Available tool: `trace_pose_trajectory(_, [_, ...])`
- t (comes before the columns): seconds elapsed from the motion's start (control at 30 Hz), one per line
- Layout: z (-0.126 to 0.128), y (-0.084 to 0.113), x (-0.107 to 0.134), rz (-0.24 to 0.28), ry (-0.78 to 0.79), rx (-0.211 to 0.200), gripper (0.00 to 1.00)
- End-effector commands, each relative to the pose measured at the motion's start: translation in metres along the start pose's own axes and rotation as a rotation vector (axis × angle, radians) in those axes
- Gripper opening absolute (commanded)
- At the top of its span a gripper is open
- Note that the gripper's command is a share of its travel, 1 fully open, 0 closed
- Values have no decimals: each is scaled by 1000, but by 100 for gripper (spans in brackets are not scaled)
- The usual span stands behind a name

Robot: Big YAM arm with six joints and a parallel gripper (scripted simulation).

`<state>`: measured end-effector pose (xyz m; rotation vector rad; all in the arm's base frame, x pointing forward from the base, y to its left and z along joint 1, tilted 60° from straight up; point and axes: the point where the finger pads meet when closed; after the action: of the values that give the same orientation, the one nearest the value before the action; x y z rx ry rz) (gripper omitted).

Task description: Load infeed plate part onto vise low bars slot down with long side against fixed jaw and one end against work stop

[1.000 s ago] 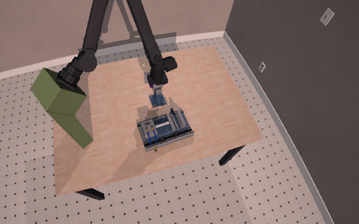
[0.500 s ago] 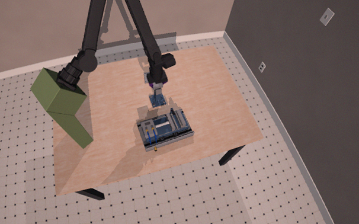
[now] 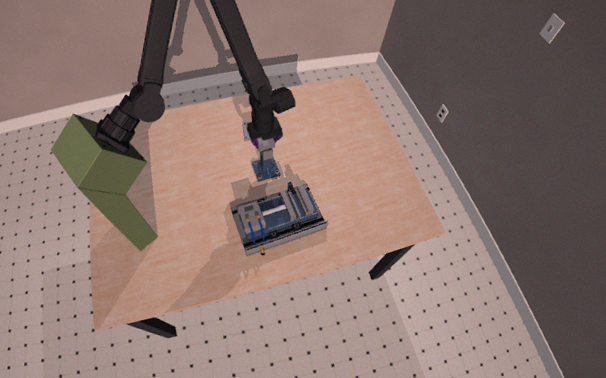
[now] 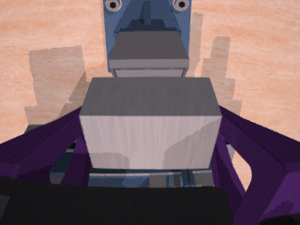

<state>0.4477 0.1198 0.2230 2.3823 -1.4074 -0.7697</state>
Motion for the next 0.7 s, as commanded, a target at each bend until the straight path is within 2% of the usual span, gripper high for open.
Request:
trace_pose_trajectory(0.0, [4,-13,-6,-2,-11,-27,0])
trace_pose_trajectory(0.67, [3,-13,-6,9,-10,-26,0])
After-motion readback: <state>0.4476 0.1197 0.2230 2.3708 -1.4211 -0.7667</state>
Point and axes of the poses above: the point where the finger pads meet when closed, its own y axis back along the fingers, its own z axis across the jaws, x = y × z, and after that the axes turned 6 degrees about y, right-handed
